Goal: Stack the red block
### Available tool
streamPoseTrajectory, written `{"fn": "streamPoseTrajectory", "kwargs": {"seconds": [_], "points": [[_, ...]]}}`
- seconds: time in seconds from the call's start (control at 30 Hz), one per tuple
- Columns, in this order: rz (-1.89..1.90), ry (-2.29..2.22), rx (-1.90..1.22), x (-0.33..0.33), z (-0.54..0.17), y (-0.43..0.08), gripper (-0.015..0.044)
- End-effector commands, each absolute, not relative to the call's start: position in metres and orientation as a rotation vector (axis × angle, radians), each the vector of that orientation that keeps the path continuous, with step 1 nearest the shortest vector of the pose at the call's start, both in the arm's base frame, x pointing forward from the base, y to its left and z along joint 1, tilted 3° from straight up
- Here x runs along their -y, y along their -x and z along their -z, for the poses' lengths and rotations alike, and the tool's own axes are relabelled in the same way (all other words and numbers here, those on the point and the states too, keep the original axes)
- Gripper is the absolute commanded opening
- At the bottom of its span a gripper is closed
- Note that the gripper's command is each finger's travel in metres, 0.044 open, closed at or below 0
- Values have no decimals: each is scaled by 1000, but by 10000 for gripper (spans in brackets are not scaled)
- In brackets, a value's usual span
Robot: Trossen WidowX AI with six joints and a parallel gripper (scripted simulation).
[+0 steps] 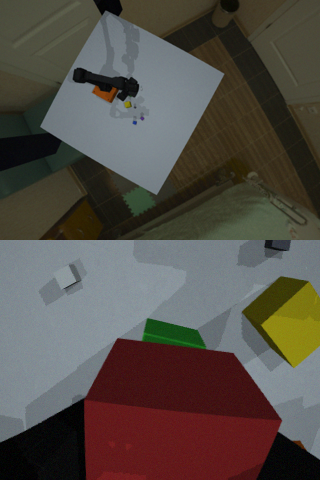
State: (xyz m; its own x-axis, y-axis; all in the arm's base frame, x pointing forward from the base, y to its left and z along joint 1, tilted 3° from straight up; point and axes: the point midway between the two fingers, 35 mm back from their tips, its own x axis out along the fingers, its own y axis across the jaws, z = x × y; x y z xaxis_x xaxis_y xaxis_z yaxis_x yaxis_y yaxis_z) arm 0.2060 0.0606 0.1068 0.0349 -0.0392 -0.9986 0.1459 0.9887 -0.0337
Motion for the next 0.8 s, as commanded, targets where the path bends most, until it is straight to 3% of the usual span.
{"fn": "streamPoseTrajectory", "kwargs": {"seconds": [0.0, 0.77], "points": [[143, -84, -1530, -59, -101, -190, 0], [144, -84, -1531, -57, -74, -183, 0]]}}
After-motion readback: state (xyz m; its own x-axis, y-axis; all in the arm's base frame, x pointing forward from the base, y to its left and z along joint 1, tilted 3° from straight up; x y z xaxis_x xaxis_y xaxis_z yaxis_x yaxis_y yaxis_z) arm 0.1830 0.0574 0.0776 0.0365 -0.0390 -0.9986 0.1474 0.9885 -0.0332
